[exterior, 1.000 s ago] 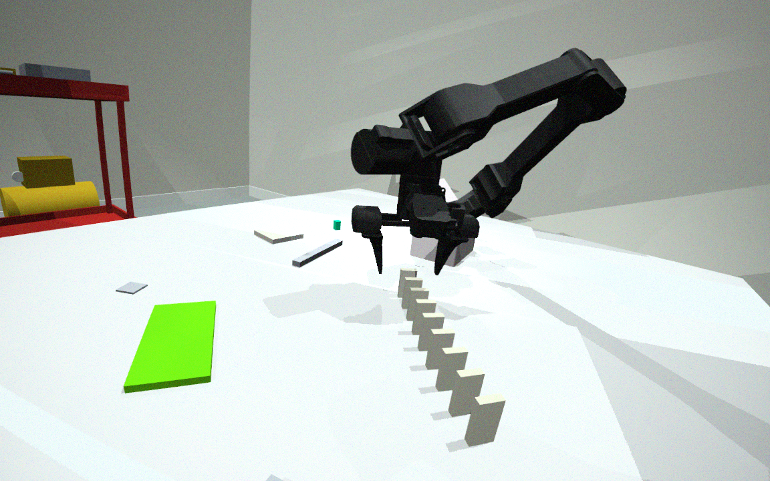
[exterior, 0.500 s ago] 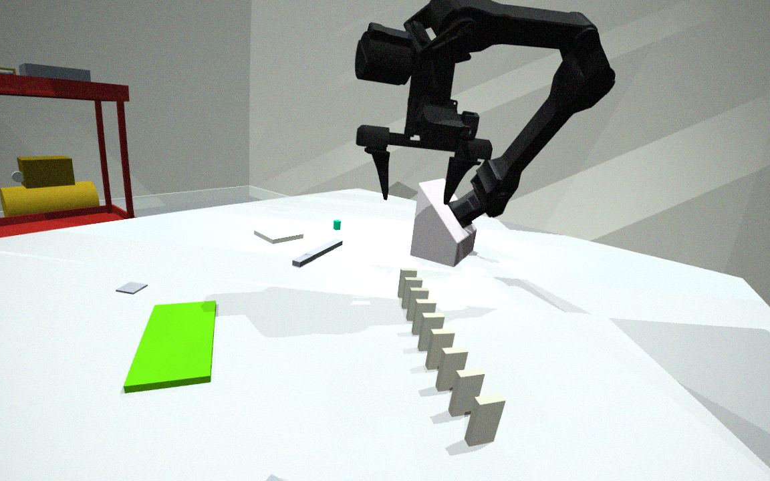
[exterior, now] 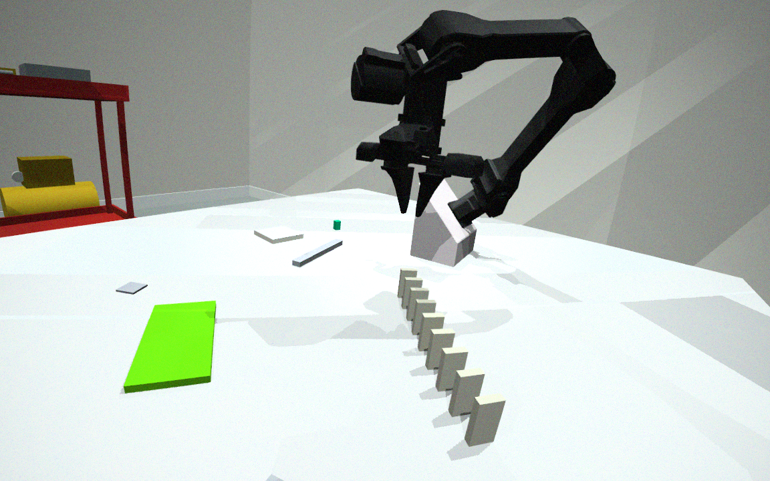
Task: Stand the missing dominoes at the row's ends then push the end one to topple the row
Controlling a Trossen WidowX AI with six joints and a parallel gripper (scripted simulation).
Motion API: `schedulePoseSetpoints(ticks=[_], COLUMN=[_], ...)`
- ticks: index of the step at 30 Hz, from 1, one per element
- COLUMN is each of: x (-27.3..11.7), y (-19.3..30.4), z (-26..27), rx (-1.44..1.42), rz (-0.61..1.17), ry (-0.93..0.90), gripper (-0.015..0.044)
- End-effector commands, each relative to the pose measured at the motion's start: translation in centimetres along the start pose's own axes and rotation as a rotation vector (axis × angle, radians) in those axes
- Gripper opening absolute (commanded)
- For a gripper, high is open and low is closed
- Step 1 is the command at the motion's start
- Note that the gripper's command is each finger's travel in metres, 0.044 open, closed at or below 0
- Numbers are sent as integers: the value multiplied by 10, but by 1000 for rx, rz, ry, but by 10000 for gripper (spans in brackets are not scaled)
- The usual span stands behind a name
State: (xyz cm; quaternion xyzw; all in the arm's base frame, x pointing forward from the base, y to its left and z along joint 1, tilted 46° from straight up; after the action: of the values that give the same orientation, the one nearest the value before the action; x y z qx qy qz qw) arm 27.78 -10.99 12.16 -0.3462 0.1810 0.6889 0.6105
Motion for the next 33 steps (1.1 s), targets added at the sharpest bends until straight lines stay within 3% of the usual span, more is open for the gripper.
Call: schedulePoseSetpoints(ticks=[1,4,33], x=[30,35,35], y=[18,22,22], z=[-7,-8,-8], rx=[737,870,870], rz=[-2,-2,-2], ry=[-2,-2,-2], gripper=[0,0,0])
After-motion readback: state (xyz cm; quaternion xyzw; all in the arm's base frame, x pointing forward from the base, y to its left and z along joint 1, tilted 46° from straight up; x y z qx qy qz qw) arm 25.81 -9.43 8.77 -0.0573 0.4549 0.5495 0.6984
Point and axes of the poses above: the point midway between the two fingers, 35 mm back from their tips, its own x axis out along the fingers, its own z axis across the jaws, y = z × x, the point moved 9 cm from there along -x, back along the fingers, and after that the axes turned 15 degrees about -x, right-handed, at the moved point
